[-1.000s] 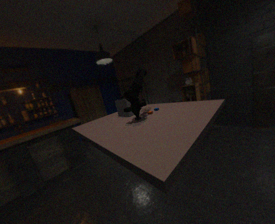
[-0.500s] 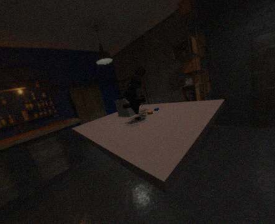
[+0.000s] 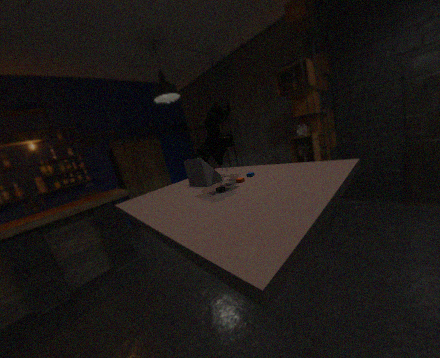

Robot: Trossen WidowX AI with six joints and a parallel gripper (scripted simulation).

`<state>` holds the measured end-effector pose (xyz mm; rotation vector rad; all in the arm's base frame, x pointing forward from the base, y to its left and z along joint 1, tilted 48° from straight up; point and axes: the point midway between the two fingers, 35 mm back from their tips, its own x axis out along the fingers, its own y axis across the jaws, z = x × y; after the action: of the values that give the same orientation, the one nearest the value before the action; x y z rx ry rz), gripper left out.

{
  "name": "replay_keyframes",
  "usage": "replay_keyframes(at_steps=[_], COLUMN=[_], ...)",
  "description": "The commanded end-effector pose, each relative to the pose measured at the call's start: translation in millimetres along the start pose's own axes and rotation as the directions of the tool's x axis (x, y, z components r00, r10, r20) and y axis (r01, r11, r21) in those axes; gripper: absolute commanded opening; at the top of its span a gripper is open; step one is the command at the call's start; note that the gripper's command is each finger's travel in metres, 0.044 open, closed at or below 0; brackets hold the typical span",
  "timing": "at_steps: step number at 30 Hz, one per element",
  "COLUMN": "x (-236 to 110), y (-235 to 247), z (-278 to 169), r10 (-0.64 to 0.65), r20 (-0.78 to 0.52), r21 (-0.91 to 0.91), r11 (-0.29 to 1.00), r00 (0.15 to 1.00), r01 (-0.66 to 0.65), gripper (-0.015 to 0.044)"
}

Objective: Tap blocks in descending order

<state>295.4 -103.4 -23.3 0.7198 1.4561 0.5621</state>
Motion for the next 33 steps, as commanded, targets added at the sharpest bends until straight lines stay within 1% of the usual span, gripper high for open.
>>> replay_keyframes(at_steps=[1, 5, 10, 12, 19, 21, 24, 25, 33], x=[-7, -7, -4, -3, 0, 21, 67, 75, 79], y=[68, 132, 211, 228, 229, 229, 231, 231, 232], z=[15, 13, -7, -14, -15, -12, -13, -14, -15], r10=[-0.015, -0.012, 0.012, 0.02, 0.02, 0.016, 0.02, 0.023, 0.023], r20=[0.012, 0.014, 0.008, 0.005, 0.005, 0.006, 0.006, 0.006, 0.006], r21=[-0.019, -0.019, -0.024, -0.025, -0.025, -0.025, -0.026, -0.026, -0.026], r11=[1.0, 1.0, 1.0, 0.999, 0.999, 1.0, 0.999, 0.999, 0.999], r00=[1.0, 1.0, 1.0, 1.0, 1.0, 1.0, 1.0, 1.0, 1.0], r01=[0.016, 0.013, -0.011, -0.02, -0.02, -0.016, -0.02, -0.023, -0.023], gripper=[0.002, 0.002, 0.002, 0.002, 0.002, 0.002, 0.002, 0.002, 0.002])
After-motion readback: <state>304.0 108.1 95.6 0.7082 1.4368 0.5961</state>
